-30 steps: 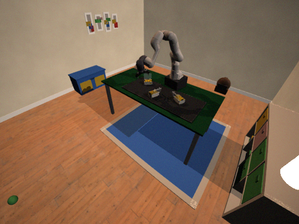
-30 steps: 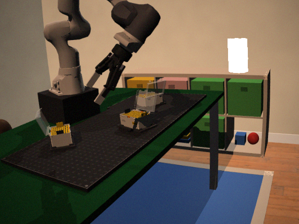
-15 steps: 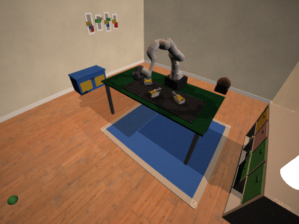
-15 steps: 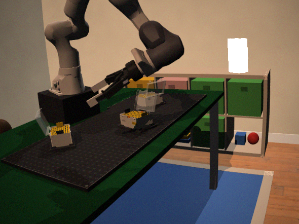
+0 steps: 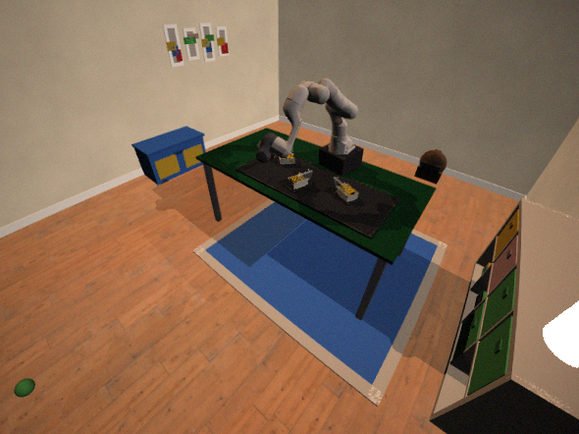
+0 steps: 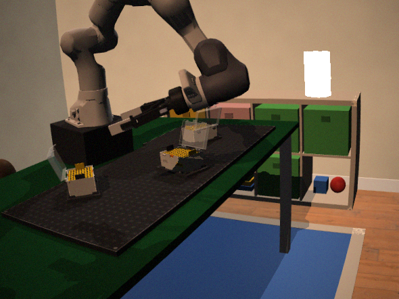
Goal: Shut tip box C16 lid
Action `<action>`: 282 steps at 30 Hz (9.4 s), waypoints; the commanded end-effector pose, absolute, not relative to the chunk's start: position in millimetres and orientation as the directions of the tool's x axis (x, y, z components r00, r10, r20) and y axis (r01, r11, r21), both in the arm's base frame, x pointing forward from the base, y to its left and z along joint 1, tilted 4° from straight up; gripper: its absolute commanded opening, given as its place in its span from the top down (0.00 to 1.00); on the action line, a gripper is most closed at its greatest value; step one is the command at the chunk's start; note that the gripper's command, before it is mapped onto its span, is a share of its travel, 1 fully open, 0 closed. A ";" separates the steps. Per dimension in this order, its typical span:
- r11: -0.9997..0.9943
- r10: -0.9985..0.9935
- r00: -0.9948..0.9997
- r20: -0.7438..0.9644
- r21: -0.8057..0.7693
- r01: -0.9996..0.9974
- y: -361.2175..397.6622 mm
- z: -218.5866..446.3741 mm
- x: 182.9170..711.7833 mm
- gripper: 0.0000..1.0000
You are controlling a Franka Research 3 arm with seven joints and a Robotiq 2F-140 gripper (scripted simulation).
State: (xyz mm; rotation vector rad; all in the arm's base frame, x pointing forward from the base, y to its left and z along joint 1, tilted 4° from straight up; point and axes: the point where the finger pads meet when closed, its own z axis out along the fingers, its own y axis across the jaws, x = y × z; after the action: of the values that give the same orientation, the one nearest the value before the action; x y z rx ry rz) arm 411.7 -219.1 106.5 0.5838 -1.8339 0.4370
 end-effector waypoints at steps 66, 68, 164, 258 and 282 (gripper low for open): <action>0.818 -0.149 -0.286 0.947 -0.044 -0.573 -218.0 -60.3 423.7 0.00; 0.818 -0.149 -0.286 0.947 -0.044 -0.573 -218.0 -60.3 423.7 0.00; 0.818 -0.149 -0.286 0.947 -0.044 -0.573 -217.9 109.2 410.6 1.00; 0.641 -0.767 -0.642 -0.006 -0.050 -0.766 -389.9 93.0 200.6 1.00; 0.572 -0.820 -0.571 -0.044 -0.063 -0.817 -389.9 93.0 200.6 1.00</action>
State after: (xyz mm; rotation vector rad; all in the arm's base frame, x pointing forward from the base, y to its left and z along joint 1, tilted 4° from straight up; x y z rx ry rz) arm 200.3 -389.3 92.2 1.4151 -2.8817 0.0544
